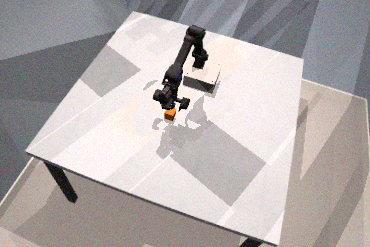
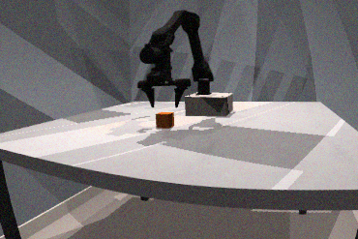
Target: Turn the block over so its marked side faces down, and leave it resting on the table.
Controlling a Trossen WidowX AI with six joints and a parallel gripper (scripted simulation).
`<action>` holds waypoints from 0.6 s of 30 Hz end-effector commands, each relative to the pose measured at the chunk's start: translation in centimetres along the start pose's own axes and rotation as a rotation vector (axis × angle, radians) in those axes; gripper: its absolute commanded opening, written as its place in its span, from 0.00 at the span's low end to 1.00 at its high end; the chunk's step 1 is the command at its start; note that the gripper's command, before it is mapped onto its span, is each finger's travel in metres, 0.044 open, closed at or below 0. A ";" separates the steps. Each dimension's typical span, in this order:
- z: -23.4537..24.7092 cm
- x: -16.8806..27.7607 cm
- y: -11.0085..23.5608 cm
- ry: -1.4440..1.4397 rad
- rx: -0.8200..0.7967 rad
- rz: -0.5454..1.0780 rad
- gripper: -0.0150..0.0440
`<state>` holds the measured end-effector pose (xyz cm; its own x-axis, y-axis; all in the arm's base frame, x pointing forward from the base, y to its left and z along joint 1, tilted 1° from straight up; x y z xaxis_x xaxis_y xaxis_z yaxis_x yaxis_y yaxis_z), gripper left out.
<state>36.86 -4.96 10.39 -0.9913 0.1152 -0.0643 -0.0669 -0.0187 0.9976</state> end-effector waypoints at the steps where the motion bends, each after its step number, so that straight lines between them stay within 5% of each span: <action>1: -0.1 0.2 -0.9 -0.003 0.005 0.016 1.00; 18: -0.1 0.3 -3.7 -0.003 0.005 0.016 1.00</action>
Point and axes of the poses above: the point midway between the two fingers, 35 mm back from their tips, its own y axis back along the fingers, its own z axis across the jaws, x = y × z, the point moved 7 cm from there along y, back along the fingers, and after that the axes turned 6 degrees about -y, right-handed, at the moved point
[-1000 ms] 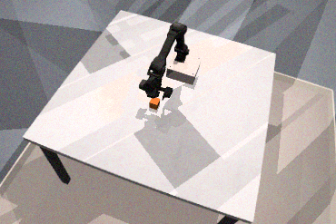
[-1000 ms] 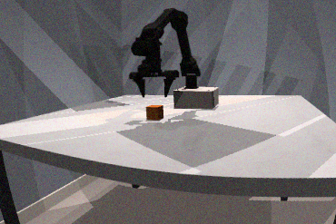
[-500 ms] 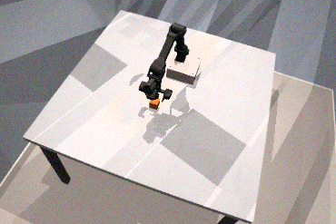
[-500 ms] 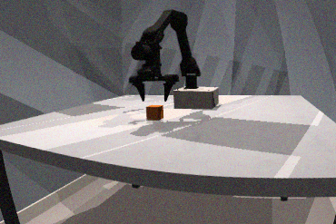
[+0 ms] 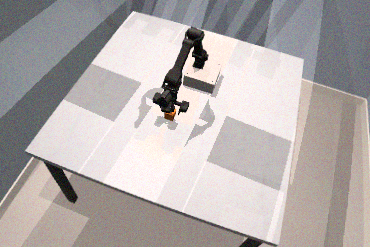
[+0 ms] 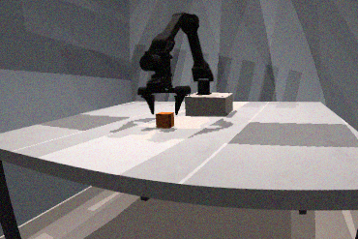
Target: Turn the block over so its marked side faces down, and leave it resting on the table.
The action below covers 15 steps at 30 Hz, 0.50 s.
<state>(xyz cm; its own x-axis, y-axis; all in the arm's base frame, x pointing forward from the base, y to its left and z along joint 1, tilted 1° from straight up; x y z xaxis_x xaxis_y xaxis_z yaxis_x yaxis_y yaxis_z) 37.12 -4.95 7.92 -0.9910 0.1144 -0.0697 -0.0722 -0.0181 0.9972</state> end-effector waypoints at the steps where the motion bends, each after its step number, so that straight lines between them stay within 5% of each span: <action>1: 0.0 0.4 -1.3 -0.004 0.005 0.022 1.00; 9: 0.0 0.4 -1.7 -0.004 0.005 0.022 1.00; 15: 0.0 0.4 -1.7 -0.004 0.005 0.022 0.73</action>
Point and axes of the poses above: the point midway between the two fingers, 35 mm back from their tips, its own y axis back along the fingers, its own z axis across the jaws, x = y × z, the point moved 7 cm from there along y, back along the fingers, and after that the axes turned 6 degrees about -y, right-handed, at the moved point
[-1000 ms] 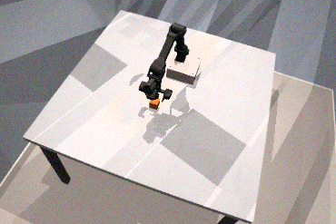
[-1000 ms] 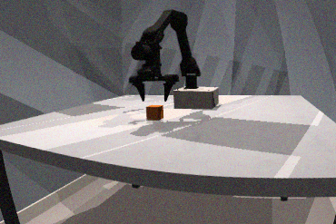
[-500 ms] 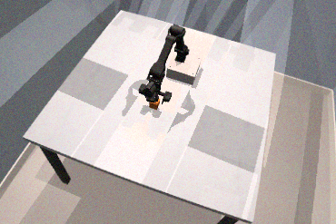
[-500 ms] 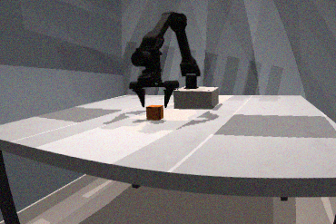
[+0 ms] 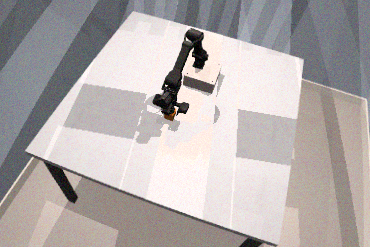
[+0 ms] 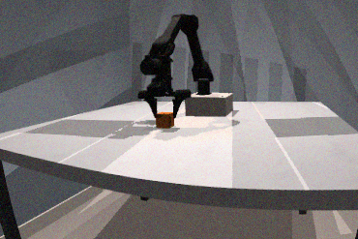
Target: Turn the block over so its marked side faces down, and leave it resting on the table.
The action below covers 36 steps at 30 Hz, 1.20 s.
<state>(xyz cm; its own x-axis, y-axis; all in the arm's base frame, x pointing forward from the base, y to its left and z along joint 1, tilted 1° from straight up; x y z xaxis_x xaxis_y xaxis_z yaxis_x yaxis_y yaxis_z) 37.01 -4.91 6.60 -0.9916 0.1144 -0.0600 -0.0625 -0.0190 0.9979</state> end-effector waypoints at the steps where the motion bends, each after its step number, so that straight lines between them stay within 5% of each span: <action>1: 0.0 0.2 -0.4 -0.004 0.005 0.012 0.69; 21: 0.0 0.2 -0.4 -0.004 0.005 0.012 0.43; 25: 0.0 0.1 1.5 -0.004 0.005 0.012 0.25; 36: -0.1 0.2 2.5 -0.005 0.002 -0.012 0.25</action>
Point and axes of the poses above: the point midway between the two fingers, 35 mm back from their tips, its own y axis back along the fingers, its own z axis across the jaws, x = y × z, the point moved 7 cm from there along y, back along the fingers, and after that the axes turned 6 degrees about -y, right-handed, at the moved point
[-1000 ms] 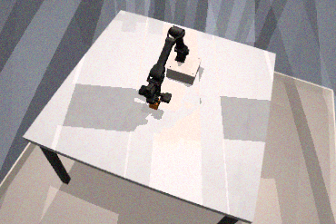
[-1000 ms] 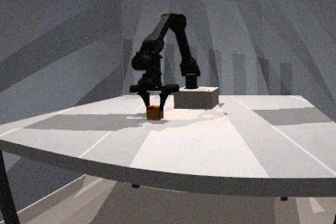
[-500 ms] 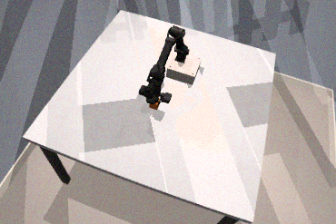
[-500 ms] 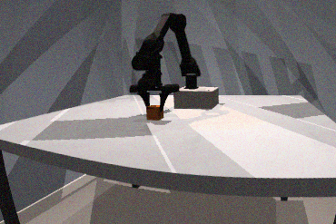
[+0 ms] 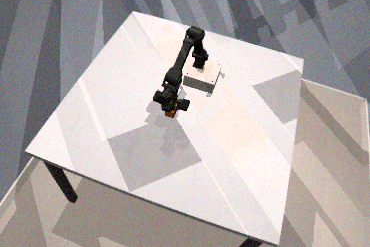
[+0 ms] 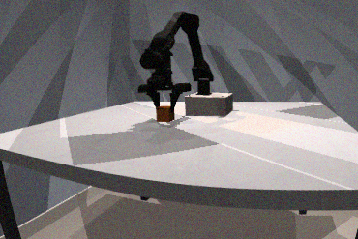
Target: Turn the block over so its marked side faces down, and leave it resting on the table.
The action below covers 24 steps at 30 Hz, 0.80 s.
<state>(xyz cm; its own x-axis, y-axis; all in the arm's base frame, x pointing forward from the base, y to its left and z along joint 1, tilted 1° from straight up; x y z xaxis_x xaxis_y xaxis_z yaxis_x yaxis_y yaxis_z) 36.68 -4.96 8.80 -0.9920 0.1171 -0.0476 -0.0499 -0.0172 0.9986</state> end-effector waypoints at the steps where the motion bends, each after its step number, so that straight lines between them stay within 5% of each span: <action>1: 0.0 0.1 0.1 -0.003 -0.003 -0.040 0.25; 24: -0.4 2.7 -1.2 -0.005 -0.042 -0.398 0.25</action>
<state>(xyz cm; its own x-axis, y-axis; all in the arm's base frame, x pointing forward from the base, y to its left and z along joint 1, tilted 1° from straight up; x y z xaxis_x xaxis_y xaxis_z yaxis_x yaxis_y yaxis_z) 34.60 -5.07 7.42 -0.9160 0.1269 -0.3807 -0.3846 -0.0072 0.9231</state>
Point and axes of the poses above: the point midway between the two fingers, 35 mm back from their tips, its own y axis back along the fingers, its own z axis across the jaws, x = y × z, the point moved 7 cm from there along y, back along the fingers, and after that the axes turned 6 degrees about -y, right-handed, at the moved point
